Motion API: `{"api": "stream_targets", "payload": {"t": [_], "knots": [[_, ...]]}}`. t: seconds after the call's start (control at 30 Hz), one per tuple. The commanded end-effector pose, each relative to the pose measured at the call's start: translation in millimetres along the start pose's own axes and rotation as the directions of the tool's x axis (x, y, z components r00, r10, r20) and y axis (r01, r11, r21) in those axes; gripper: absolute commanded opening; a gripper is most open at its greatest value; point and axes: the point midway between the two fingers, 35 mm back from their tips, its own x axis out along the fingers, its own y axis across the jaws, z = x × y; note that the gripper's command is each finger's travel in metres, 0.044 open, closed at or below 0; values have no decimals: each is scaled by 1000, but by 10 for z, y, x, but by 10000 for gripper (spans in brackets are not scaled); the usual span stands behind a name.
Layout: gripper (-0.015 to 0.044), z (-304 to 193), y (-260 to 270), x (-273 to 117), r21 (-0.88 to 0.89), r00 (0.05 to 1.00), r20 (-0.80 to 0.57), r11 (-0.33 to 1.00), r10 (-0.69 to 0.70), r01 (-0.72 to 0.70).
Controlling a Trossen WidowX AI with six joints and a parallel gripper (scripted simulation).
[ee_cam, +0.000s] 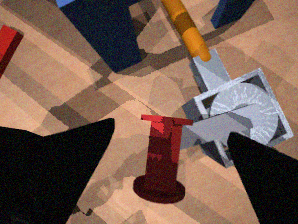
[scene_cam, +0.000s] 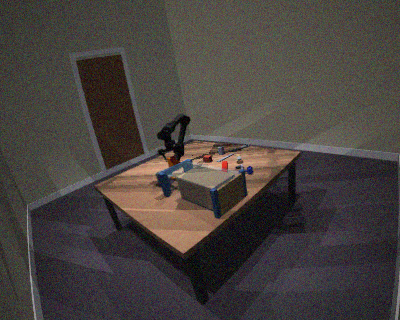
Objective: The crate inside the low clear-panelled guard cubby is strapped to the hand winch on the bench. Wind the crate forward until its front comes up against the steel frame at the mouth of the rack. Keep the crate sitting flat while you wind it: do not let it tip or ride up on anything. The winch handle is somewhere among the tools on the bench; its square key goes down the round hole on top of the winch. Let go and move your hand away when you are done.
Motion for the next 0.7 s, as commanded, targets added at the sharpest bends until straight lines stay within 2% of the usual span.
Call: {"api": "stream_targets", "payload": {"t": [0.0,0.27,0.67], "knots": [[440,-48,14,72,4,1000,-3,1000,5,-5],[440,-96,20,149,4,1000,-4,1000,6,-6],[125,-73,9,118,0,1000,-2,1000,1,-1]]}}
